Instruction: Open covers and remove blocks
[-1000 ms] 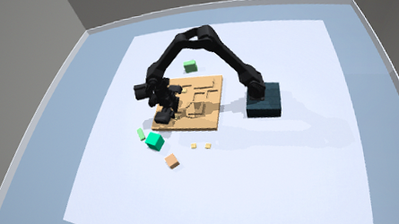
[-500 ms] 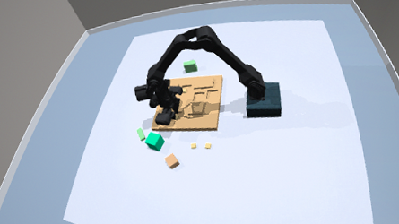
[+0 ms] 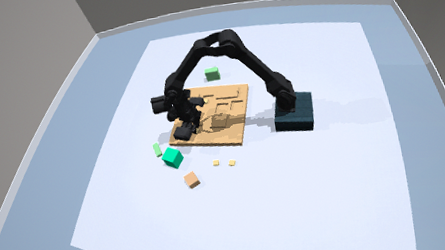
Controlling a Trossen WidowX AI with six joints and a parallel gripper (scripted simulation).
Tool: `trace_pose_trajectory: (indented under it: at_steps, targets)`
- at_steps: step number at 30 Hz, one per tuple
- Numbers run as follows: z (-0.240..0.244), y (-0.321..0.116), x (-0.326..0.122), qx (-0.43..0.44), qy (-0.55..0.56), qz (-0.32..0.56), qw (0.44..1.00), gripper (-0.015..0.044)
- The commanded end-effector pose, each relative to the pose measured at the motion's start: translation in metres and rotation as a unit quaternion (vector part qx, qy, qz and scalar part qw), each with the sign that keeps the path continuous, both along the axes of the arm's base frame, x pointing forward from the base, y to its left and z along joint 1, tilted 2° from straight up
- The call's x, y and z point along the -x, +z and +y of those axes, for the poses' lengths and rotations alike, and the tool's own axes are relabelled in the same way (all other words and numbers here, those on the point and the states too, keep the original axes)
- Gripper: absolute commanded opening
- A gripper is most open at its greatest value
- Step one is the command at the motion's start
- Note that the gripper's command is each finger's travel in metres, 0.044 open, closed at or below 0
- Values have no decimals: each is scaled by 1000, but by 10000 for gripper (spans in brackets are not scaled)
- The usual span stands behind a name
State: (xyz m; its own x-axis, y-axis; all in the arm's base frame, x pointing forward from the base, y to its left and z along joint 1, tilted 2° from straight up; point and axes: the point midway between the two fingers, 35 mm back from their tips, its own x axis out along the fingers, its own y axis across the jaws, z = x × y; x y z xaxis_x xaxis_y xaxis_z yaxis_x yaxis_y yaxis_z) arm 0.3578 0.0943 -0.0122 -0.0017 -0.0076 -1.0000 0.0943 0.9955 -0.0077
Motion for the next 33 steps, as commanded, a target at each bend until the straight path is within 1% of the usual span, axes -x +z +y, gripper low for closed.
trace_pose_trajectory:
  at_steps: [1,33]
  targets:
    - [0,0,0,0,0,0,1000,84]
    - [0,38,-1,1,-1,0,1000,80]
